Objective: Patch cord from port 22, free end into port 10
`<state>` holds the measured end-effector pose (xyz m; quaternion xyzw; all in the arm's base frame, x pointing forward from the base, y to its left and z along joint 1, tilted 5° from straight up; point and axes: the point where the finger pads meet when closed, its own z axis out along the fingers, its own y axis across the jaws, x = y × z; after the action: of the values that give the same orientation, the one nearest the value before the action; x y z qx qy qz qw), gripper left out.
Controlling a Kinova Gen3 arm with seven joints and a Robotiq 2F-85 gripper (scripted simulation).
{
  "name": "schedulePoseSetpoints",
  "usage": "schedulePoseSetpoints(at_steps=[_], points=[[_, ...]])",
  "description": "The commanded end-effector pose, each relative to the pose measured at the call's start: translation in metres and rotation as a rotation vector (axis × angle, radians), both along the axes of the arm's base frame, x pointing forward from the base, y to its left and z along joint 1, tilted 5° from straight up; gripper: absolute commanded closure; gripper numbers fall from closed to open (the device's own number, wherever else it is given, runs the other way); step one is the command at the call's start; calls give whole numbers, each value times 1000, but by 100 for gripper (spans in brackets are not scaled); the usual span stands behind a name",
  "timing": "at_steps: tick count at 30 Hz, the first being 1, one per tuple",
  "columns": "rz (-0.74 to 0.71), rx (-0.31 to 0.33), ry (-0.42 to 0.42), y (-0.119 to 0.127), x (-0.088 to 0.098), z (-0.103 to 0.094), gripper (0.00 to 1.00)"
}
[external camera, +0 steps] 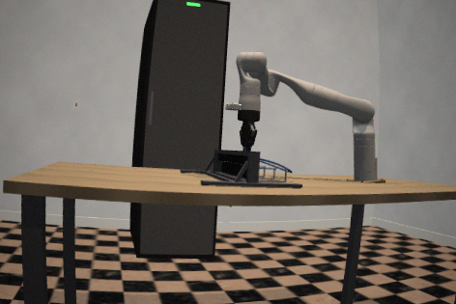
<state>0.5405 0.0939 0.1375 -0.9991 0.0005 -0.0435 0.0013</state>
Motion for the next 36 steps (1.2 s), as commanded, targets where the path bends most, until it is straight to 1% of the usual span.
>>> schedulePoseSetpoints(at_steps=[1,36], points=[[4,-7,-5,-2,3,0,100],[2,-4,-9,-1,6,1,100]])
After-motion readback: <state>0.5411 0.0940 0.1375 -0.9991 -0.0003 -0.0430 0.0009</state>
